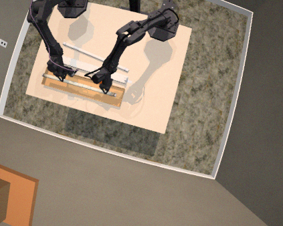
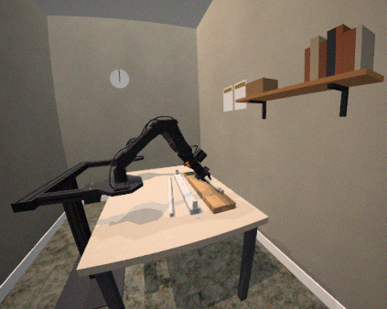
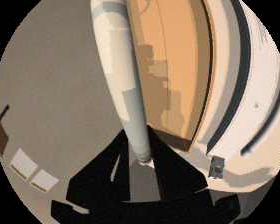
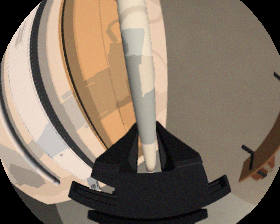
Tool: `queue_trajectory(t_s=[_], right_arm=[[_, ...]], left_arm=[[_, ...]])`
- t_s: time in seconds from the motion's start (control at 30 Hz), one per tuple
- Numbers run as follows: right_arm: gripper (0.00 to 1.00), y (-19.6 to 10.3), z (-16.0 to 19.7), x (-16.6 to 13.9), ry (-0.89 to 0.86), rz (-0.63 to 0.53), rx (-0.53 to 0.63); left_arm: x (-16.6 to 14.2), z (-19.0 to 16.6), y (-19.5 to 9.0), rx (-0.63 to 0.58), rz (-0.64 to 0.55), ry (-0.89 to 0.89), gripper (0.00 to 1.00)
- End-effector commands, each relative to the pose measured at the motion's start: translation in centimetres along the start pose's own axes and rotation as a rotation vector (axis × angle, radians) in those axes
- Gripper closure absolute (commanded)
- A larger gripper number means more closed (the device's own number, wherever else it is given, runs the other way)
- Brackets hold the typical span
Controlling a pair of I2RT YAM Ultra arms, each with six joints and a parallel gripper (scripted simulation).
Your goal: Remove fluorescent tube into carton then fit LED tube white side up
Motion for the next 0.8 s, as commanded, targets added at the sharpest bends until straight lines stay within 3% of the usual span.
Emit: queue_trajectory(t_s=[0.0,0.17,0.27,0.43,0.57,0.77], right_arm=[[0.89,0.3,-1.9,0.8,0.022,-0.036,-0.049],[0.89,-1.0,-3.6,2.0,0.019,-0.060,-0.089],[0.89,0.6,-1.4,1.3,0.014,-0.045,-0.049],[0.89,0.0,-2.8,1.0,0.026,-0.048,-0.077],[0.89,1.2,-1.7,0.2,0.030,-0.038,-0.063],[0.89,-0.1,-2.9,2.0,0.013,-0.065,-0.088]], left_arm=[[1.7,1.2,-0.2,0.038,-0.032,0.007,0.89],[1.0,2.3,-0.6,0.057,-0.028,-0.013,0.89],[0.8,1.0,0.2,0.034,-0.022,-0.006,0.89],[0.3,1.9,0.2,0.050,-0.018,-0.019,0.89],[-0.1,0.7,1.4,0.033,-0.009,-0.017,0.89],[0.9,2.1,0.1,0.064,-0.021,-0.025,0.89]])
Point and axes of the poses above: on each arm, the point where the finger pads meet when closed, its own y axis out along the fingers, its own z axis across the jaws, x = y × z, the point moved 1 cm from there along -y, back along the fingers, and after that the axes turned 14 degrees about y, right-handed, at the moved point
